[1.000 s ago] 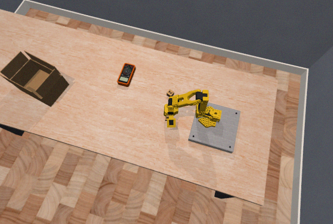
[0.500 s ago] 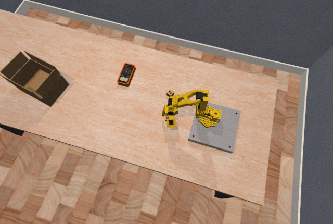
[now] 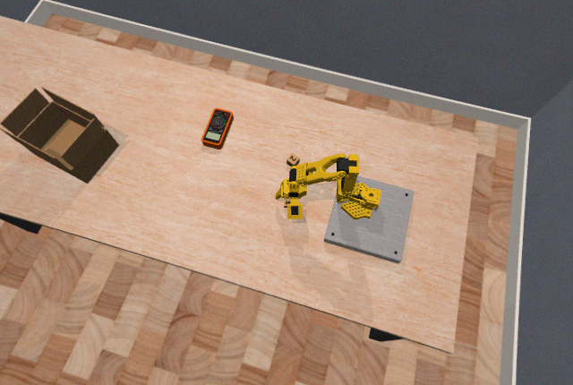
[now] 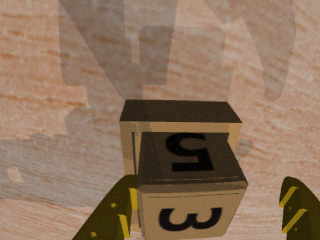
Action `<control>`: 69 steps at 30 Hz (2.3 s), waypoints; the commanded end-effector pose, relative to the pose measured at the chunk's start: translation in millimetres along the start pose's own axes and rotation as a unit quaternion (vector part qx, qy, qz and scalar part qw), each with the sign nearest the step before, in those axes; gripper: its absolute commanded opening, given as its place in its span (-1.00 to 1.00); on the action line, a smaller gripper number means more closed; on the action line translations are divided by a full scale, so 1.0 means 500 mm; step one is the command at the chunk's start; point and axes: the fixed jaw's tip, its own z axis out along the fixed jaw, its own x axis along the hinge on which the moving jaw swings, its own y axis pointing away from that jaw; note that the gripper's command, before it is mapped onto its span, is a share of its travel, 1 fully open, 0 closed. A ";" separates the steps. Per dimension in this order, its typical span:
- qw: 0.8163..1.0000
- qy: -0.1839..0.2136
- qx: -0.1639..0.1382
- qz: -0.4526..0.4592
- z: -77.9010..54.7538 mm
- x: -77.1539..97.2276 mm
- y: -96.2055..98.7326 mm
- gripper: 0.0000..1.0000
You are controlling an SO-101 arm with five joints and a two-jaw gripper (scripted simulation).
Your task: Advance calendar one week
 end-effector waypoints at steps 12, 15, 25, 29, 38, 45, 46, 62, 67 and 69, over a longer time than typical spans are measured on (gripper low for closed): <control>1.000 -0.001 -0.010 -0.002 -0.036 0.002 0.002 -0.29; 1.000 -0.001 -0.010 -0.002 -0.051 0.002 0.001 -0.29; 1.000 -0.001 -0.010 -0.002 -0.106 0.002 0.006 -0.29; 1.000 -0.001 -0.010 -0.002 -0.113 0.002 0.007 -0.29; 1.000 -0.001 -0.010 -0.002 -0.113 0.002 0.007 -0.29; 1.000 -0.001 -0.010 -0.002 -0.113 0.002 0.007 -0.29; 1.000 -0.001 -0.010 -0.002 -0.113 0.002 0.007 -0.29; 0.998 0.004 0.069 -0.002 -0.156 0.003 -0.011 -0.29; 0.993 0.007 0.114 -0.001 -0.181 0.004 -0.018 -0.29; 0.989 0.010 0.145 -0.001 -0.199 0.004 -0.022 -0.30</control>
